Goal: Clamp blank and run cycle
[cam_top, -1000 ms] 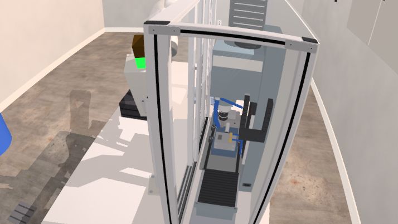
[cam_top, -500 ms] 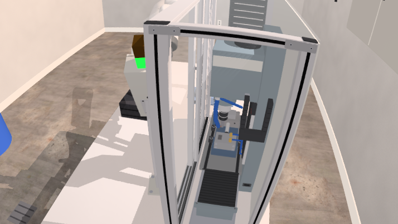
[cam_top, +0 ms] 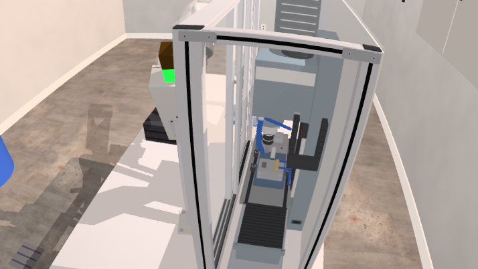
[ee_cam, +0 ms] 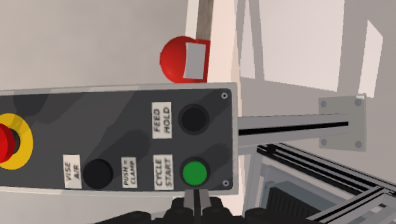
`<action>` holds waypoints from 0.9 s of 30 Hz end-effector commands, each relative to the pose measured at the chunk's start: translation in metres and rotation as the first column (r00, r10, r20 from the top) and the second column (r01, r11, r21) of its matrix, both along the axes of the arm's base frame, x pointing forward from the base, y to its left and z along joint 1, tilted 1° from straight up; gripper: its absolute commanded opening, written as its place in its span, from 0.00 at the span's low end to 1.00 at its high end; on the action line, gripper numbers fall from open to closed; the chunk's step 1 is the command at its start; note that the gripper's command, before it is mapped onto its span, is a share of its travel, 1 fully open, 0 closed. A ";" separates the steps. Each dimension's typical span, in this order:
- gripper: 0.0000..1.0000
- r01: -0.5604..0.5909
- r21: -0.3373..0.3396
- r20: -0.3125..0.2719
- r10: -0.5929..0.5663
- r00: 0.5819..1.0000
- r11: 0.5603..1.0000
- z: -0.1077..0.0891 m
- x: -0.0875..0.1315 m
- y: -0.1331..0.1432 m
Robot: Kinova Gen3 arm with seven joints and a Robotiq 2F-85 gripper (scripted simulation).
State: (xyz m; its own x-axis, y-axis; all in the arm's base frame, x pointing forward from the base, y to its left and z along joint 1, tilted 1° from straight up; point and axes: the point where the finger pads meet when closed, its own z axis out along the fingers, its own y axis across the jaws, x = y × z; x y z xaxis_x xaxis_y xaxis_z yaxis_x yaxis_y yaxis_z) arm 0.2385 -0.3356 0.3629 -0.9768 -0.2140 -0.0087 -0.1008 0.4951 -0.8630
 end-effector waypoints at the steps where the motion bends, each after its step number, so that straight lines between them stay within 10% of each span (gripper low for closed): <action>1: 0.10 0.000 -0.001 0.001 0.000 1.000 1.000 0.001 0.000 0.001; 11: 0.10 0.000 -0.001 0.001 0.000 1.000 1.000 0.001 0.000 0.001; 16: 0.10 0.015 -0.225 0.038 -0.007 0.999 0.974 0.060 0.010 0.002; 27: 0.10 0.015 -0.225 0.038 -0.007 0.999 0.974 0.060 0.010 0.002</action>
State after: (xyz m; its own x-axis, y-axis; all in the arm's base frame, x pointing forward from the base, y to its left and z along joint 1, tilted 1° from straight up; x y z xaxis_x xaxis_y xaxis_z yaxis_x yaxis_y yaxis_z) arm 0.2484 -0.3336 0.4226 -0.9791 -0.2034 0.0030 -0.0630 0.2893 -0.9552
